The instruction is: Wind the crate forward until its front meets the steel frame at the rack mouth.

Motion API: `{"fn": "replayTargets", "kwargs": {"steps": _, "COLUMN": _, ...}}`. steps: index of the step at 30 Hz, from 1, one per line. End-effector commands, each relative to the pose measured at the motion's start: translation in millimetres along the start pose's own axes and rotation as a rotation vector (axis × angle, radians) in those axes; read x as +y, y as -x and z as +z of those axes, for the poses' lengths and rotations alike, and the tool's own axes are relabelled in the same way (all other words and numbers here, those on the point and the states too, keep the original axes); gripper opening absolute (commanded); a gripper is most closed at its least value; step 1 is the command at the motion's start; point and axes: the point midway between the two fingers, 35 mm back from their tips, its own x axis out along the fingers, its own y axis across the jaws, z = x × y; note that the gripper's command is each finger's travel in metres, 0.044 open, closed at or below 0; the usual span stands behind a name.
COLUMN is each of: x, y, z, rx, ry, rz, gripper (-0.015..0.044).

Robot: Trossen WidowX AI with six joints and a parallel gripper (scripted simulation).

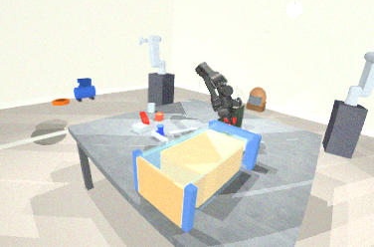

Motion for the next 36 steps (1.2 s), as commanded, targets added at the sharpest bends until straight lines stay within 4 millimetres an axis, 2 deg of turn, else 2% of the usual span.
{"fn": "replayTargets", "kwargs": {"steps": 1, "x": -15, "y": -3, "z": 2, "rx": 0.0, "ry": -0.006, "rz": -0.025, "gripper": 0.0}}
{"fn": "replayTargets", "kwargs": {"steps": 36, "x": -52, "y": -13, "z": 26, "rx": -0.001, "ry": -0.006, "rz": -0.027, "gripper": 0.0}}
